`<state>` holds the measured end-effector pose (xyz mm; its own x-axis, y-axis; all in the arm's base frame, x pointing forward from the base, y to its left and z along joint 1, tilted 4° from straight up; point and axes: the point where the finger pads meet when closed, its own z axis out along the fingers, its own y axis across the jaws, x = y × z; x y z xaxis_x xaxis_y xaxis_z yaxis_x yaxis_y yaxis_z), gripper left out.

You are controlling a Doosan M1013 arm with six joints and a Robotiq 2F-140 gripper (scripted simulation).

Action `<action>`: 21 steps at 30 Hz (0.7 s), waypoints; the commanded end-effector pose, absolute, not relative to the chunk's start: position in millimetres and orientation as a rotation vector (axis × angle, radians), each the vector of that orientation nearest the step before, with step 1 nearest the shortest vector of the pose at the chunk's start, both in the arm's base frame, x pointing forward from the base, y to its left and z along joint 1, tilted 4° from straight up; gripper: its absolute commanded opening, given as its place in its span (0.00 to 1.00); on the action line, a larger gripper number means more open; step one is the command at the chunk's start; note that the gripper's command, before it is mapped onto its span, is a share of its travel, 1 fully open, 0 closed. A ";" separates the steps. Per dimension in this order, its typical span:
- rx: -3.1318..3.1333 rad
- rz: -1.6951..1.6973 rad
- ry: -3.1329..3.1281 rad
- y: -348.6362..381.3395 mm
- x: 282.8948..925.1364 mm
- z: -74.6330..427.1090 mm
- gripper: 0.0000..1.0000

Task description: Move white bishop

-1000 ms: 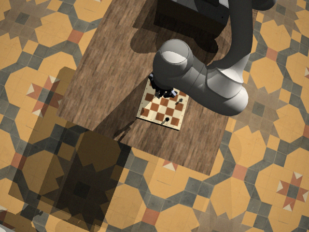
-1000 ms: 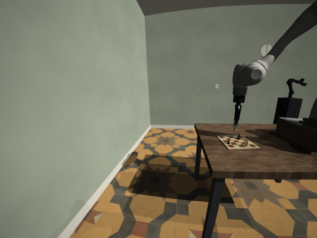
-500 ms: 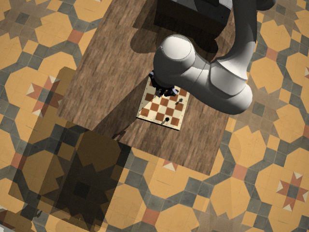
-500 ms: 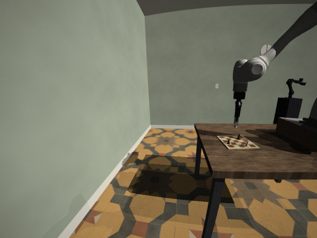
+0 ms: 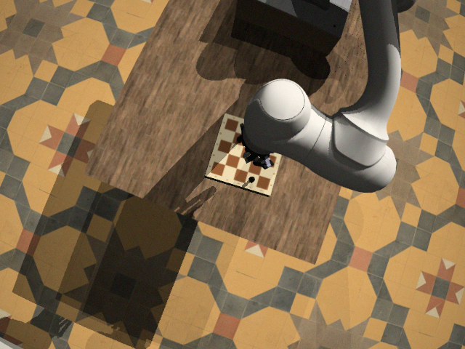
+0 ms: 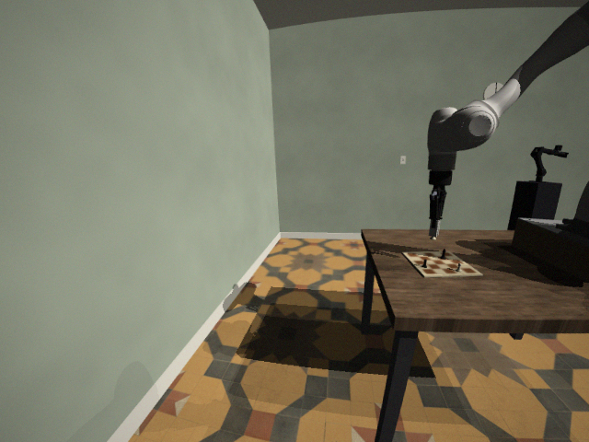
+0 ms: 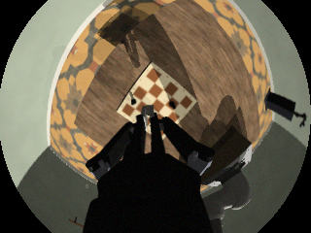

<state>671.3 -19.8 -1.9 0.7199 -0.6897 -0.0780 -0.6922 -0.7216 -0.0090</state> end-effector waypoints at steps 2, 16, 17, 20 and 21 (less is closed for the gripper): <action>-2.879 0.108 1.159 -19.7 671.4 -1.8 0.00; -2.879 0.108 1.159 -18.8 670.7 -15.8 0.00; -2.879 0.108 1.159 -18.6 670.5 -19.5 0.00; -2.879 0.108 1.159 -17.8 669.8 -32.3 0.00; -2.879 0.108 1.159 -17.5 669.6 -37.0 0.00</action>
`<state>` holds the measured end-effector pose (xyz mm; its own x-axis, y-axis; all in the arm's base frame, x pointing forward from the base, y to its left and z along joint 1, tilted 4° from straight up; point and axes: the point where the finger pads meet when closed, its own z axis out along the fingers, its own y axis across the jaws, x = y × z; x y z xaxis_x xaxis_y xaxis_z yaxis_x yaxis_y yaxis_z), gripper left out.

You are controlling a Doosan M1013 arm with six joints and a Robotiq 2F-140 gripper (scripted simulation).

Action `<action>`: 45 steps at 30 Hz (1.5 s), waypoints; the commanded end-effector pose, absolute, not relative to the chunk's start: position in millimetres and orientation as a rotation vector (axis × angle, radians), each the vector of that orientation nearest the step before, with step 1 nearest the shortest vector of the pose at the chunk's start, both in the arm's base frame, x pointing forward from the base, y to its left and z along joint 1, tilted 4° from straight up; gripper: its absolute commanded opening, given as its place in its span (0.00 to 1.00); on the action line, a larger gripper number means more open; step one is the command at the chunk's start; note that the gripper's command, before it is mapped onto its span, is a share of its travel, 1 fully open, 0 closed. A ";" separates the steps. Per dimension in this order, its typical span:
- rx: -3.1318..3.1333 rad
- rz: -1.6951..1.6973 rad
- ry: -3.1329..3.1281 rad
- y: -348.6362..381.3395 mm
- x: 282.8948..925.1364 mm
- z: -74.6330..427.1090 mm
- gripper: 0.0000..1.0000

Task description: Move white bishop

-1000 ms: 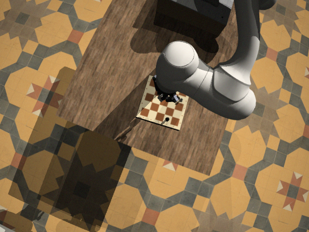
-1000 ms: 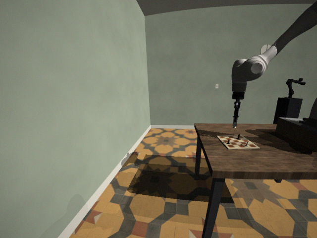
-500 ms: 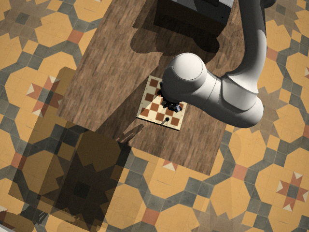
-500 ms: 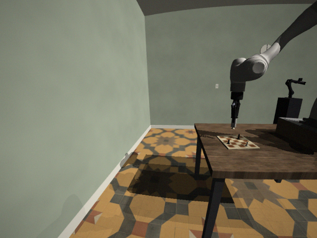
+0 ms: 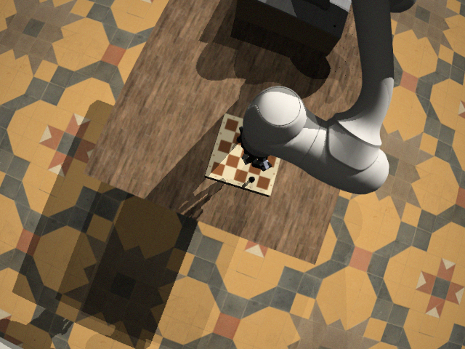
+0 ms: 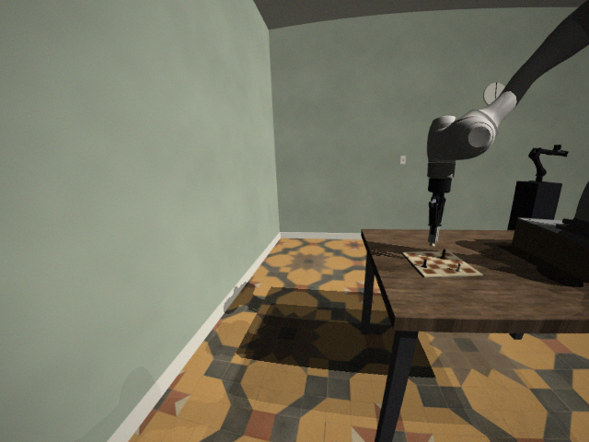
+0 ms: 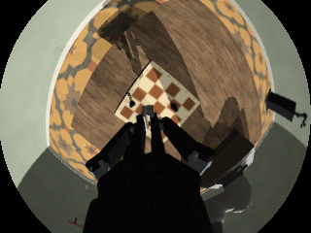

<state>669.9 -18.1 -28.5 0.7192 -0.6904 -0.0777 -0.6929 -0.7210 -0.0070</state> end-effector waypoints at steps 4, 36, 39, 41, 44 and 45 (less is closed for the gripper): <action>-2.879 0.108 1.159 -16.3 668.6 -56.7 0.00; -2.879 0.108 1.159 -13.9 666.6 -97.5 0.00; -2.879 0.108 1.159 -13.9 666.6 -97.5 0.00; -2.879 0.108 1.159 -13.9 666.6 -97.5 0.00; -2.879 0.108 1.159 -13.9 666.6 -97.5 0.00; -2.879 0.108 1.159 -13.9 666.6 -97.5 0.00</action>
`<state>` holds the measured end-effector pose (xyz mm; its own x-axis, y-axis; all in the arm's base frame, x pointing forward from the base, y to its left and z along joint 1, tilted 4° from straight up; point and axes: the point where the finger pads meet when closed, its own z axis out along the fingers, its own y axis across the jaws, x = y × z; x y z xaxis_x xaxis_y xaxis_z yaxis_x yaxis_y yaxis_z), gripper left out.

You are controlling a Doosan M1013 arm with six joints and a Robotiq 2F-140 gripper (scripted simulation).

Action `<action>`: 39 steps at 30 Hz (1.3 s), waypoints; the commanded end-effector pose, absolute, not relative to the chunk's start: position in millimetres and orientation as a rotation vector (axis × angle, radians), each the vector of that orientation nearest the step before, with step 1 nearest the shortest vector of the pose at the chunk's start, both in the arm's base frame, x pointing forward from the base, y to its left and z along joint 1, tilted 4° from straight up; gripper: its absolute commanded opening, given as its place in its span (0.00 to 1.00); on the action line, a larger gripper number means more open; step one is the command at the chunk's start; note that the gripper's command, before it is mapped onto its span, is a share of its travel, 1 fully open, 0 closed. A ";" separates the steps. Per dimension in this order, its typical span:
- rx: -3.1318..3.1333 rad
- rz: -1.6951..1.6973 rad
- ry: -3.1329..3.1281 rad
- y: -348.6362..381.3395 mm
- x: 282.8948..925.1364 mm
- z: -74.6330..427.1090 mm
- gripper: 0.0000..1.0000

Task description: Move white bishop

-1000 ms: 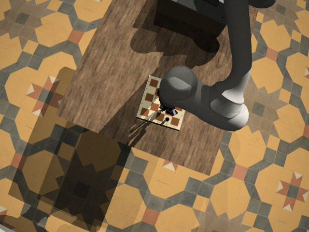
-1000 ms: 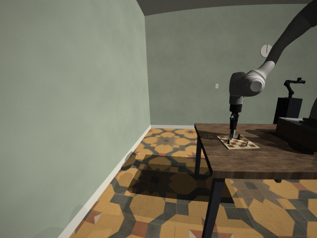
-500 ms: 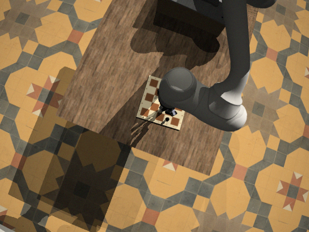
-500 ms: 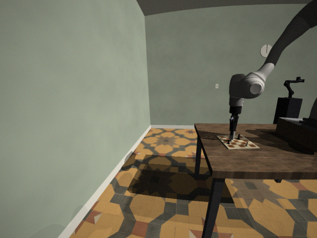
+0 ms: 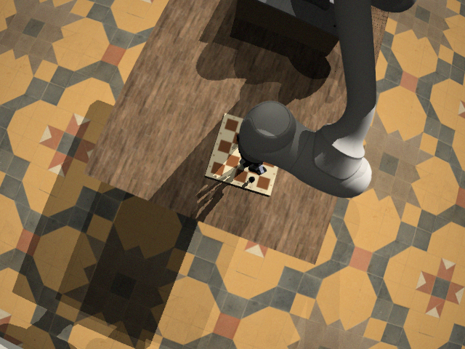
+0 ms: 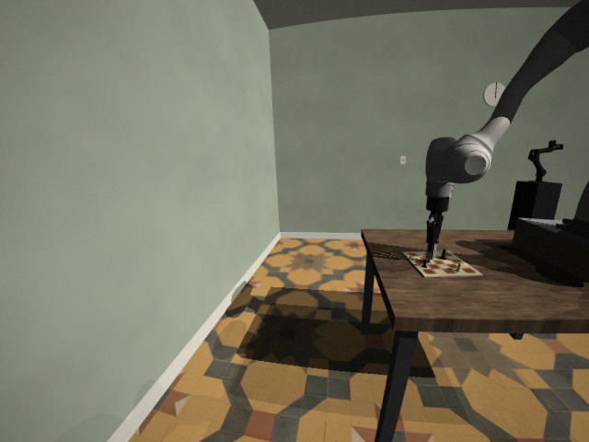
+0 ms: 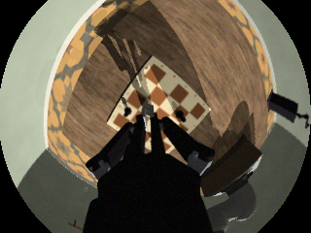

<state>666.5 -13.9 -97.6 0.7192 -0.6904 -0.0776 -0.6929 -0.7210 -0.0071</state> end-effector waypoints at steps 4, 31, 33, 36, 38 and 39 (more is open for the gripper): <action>-2.879 0.108 1.159 -13.9 666.6 -97.5 0.00; -2.879 0.108 1.159 -13.7 666.4 -100.7 0.00; -2.879 0.108 1.159 -13.7 666.4 -100.7 0.00; -2.879 0.108 1.159 -13.6 666.4 -101.1 0.00; -2.879 0.108 1.159 -13.6 666.4 -101.2 0.00; -2.879 0.108 1.159 -13.6 666.4 -101.2 0.00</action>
